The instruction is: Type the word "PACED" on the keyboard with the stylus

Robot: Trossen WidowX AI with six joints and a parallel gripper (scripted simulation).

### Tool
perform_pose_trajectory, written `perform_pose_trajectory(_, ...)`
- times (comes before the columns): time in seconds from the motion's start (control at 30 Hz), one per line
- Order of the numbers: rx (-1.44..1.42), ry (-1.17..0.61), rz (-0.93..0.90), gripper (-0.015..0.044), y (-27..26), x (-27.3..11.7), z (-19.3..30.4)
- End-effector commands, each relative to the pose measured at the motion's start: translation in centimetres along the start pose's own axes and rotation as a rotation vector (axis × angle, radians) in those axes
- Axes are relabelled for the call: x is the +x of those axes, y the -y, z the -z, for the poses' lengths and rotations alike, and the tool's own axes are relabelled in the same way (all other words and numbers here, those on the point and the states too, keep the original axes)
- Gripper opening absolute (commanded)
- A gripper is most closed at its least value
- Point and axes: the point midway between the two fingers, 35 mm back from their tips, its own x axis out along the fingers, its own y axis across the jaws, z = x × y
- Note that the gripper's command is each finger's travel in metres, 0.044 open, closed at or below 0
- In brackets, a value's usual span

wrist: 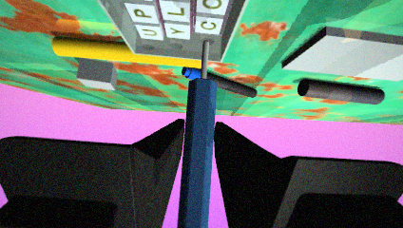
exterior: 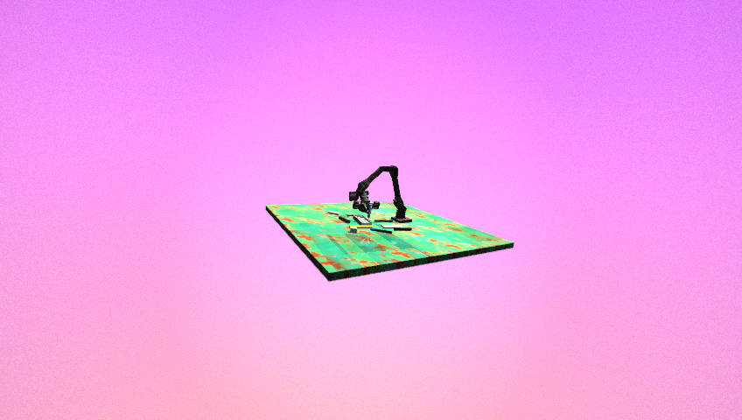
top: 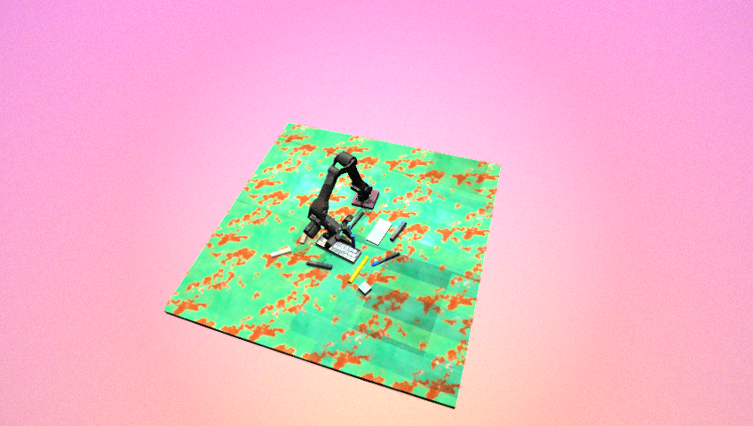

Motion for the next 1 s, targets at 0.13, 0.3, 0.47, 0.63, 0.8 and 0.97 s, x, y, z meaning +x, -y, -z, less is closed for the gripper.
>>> perform_pose_trajectory(0.13,0.007,-0.005,0.001,0.0081,0.1,0.3,-0.4)
perform_pose_trajectory(0.3,0.007,-0.005,0.001,0.0081,0.1,0.4,-0.6)
perform_pose_trajectory(0.47,0.007,-0.005,0.001,0.0081,0.1,0.6,-0.9)
perform_pose_trajectory(0.63,0.007,-0.005,0.001,0.0081,0.1,0.7,-1.1)
perform_pose_trajectory(0.8,0.007,-0.005,0.001,0.0081,0.1,0.8,-1.2)
perform_pose_trajectory(0.97,0.007,-0.005,0.001,0.0081,0.1,0.8,-1.2)
